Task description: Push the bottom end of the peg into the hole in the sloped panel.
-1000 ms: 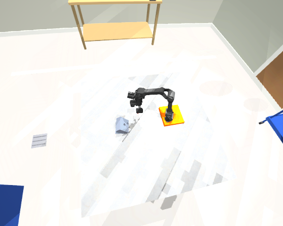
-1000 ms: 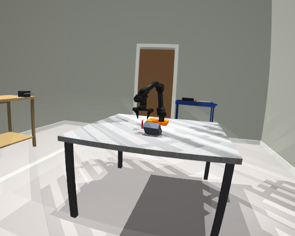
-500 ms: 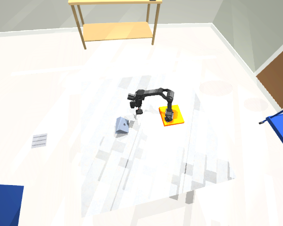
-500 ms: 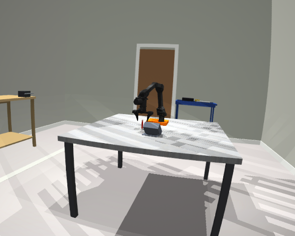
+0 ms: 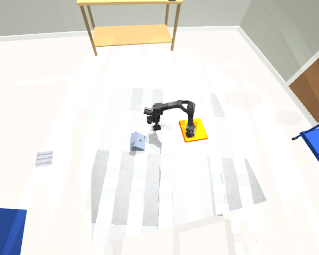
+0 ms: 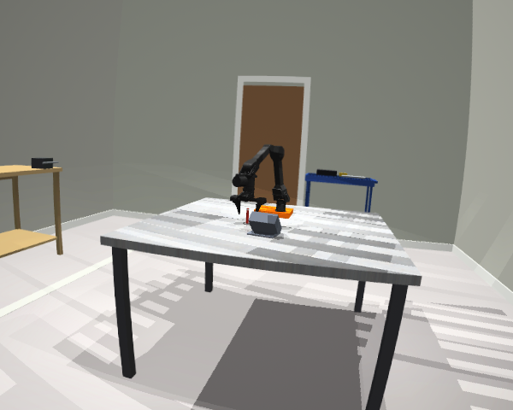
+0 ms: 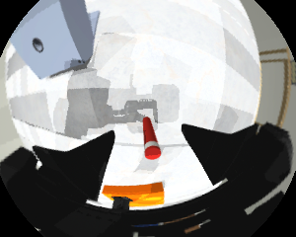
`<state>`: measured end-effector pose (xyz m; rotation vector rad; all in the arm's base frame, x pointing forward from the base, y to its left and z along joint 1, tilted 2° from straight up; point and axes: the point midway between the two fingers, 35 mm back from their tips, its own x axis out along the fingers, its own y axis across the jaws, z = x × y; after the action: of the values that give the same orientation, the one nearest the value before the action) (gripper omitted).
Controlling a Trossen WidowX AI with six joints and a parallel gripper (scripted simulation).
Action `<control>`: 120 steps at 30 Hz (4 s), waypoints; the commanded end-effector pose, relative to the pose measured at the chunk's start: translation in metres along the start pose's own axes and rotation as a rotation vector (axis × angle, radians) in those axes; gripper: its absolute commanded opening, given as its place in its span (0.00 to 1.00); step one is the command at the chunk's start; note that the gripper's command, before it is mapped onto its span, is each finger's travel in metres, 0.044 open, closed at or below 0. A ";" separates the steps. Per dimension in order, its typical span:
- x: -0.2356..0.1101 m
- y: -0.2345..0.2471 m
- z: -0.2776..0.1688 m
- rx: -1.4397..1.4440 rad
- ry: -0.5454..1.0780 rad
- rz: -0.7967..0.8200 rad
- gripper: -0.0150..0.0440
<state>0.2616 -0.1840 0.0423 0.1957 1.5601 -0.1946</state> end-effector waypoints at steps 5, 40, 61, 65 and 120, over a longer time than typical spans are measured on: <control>0.001 0.000 0.000 0.000 0.001 0.001 0.87; -0.052 0.000 0.001 -0.002 0.006 0.000 0.25; -0.077 0.012 0.004 -0.078 -0.039 -0.034 0.25; -0.077 0.016 0.007 -0.109 -0.059 -0.048 0.25; -0.082 0.081 0.030 -0.516 -0.349 -0.234 0.25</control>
<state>0.3107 -0.1167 0.1231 -0.3806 1.2528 -0.0057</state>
